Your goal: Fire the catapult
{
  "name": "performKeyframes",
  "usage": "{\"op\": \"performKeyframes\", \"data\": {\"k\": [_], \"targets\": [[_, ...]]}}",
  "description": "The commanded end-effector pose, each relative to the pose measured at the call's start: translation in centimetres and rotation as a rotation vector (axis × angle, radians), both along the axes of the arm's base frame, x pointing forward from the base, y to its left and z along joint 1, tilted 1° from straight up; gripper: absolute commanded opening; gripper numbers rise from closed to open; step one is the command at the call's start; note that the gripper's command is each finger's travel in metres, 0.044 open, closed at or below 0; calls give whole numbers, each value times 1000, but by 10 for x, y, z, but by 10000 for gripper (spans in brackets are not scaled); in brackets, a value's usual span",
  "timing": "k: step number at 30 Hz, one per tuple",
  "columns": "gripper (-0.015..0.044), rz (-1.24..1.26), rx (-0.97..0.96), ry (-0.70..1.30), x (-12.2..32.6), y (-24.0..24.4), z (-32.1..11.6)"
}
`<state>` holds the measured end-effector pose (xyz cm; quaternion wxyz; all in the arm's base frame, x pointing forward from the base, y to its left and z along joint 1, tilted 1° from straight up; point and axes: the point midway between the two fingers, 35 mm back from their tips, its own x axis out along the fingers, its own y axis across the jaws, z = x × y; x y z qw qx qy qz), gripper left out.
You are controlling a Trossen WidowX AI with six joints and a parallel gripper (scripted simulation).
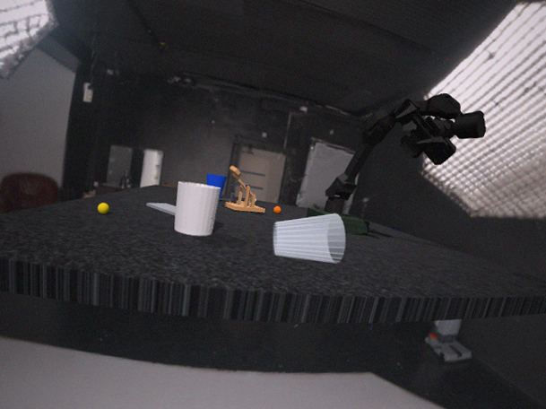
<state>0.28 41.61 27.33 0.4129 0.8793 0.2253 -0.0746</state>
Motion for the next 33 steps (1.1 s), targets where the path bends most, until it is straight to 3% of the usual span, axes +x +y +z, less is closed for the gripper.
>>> {"op": "performKeyframes", "data": {"k": [1, 33], "targets": [[426, -3, 1, 2, 1, 0, 0], [440, -629, 371, 335, 166, -41, -45]]}}
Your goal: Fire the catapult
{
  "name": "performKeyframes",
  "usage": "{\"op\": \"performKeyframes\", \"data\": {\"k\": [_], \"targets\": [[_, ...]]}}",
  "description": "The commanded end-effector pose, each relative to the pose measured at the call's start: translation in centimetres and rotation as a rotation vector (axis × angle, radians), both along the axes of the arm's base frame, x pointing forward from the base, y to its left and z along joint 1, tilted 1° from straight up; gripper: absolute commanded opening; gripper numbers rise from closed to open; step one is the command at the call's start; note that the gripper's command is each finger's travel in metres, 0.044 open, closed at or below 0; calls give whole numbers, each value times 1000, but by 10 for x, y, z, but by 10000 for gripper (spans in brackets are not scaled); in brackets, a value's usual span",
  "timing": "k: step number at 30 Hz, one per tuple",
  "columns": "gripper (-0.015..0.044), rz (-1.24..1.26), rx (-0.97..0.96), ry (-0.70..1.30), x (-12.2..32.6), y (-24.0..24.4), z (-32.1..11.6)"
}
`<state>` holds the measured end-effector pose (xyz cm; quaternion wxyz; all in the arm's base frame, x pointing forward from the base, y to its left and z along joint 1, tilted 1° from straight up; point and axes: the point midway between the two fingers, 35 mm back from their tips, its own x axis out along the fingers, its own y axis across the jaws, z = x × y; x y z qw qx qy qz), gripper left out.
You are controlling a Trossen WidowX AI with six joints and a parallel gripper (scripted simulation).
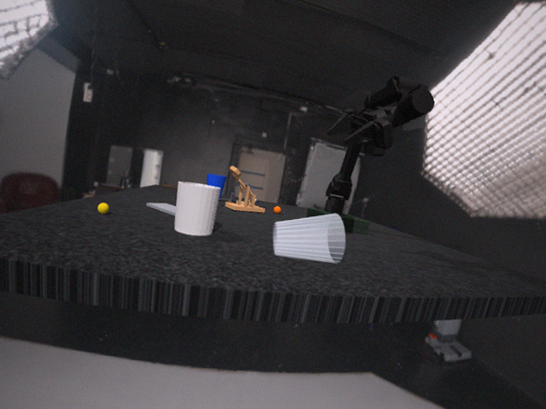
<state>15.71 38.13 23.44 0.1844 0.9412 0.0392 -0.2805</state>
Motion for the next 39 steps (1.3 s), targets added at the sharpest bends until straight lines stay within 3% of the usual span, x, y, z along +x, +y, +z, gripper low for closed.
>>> {"op": "performKeyframes", "data": {"k": [1, 39], "targets": [[440, -79, 43, 35, 17, -9, -7], [440, -1000, 583, 227, 163, -142, -54]]}}
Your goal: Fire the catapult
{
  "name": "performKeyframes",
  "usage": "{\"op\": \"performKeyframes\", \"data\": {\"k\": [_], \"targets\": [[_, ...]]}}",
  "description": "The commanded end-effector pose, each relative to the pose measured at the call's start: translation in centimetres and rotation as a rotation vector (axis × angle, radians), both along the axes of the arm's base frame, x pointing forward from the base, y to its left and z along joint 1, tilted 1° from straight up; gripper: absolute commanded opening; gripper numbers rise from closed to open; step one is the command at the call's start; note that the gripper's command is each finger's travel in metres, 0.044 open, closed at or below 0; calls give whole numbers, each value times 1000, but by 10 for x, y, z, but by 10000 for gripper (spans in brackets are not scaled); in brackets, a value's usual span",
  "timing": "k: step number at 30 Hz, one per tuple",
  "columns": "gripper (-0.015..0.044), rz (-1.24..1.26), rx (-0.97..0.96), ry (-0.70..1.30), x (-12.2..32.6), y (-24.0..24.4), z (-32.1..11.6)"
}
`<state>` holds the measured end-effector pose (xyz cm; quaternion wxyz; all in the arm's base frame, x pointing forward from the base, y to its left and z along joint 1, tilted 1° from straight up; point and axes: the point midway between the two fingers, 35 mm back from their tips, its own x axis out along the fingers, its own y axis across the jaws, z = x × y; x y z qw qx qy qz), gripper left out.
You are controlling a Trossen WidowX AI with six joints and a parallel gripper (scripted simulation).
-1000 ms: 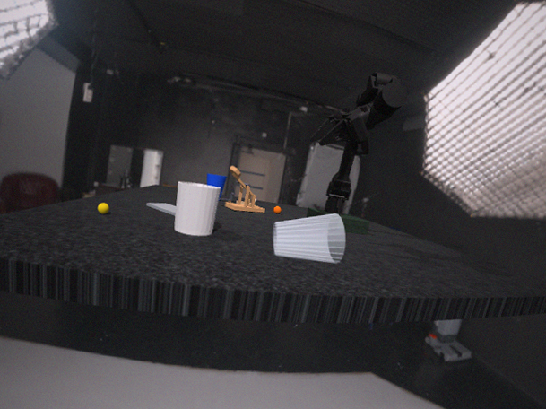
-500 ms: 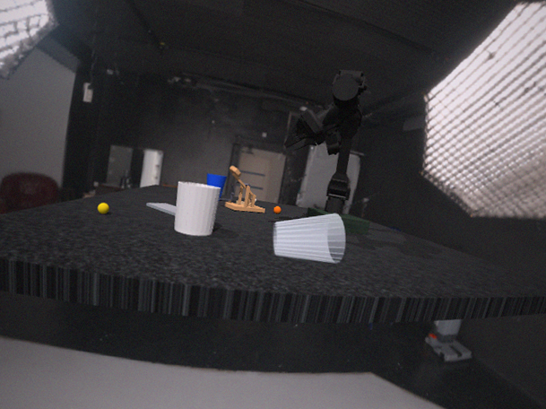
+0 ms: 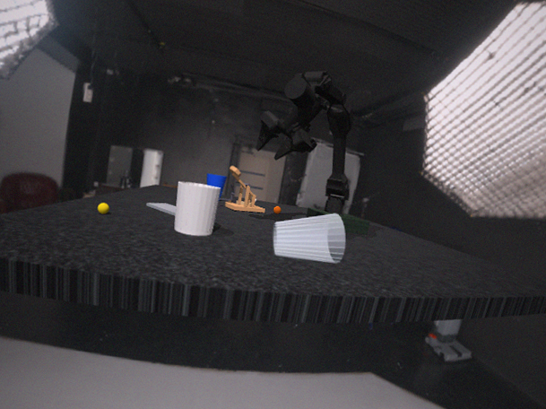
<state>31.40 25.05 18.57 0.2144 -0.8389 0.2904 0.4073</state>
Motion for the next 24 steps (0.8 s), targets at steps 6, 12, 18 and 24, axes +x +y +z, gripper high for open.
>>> {"op": "performKeyframes", "data": {"k": [6, 12, 18, 24], "targets": [[440, -241, 113, 22, 23, -40, -11], [440, -412, 196, 28, 37, -69, -16], [440, -584, 282, 30, 49, -98, -21], [440, -718, 343, 35, 55, -119, -25]]}}
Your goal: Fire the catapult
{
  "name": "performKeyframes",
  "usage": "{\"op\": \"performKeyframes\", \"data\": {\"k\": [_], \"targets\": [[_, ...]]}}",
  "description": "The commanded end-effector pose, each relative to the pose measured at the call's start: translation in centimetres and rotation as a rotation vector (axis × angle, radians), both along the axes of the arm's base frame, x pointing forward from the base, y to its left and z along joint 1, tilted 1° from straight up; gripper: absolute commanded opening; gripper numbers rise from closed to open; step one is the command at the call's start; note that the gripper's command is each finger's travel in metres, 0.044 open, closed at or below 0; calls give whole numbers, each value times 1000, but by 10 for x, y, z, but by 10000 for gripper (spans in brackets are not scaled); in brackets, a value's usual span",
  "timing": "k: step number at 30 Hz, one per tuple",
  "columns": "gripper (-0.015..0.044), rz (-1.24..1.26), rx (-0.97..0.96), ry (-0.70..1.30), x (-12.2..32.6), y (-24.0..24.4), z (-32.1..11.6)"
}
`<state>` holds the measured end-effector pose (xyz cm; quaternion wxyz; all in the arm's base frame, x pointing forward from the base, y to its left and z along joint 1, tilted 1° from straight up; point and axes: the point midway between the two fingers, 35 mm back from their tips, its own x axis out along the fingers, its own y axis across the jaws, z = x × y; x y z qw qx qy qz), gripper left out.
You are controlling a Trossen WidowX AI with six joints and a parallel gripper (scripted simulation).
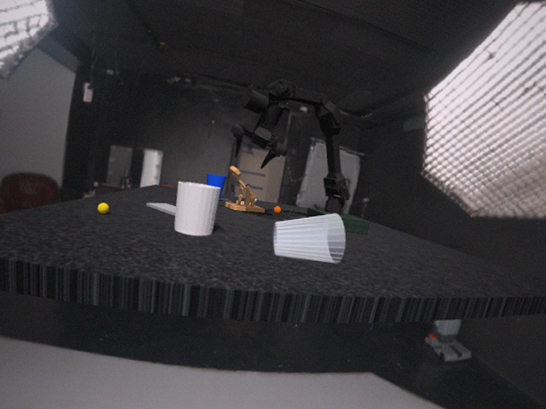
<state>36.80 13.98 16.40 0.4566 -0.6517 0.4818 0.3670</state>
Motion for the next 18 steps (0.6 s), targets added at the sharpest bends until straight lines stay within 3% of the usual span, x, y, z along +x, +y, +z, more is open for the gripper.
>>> {"op": "performKeyframes", "data": {"k": [1, 18], "targets": [[440, -80, 41, 8, 2, -11, -4], [440, -546, 220, 33, 9, -87, -18]]}}
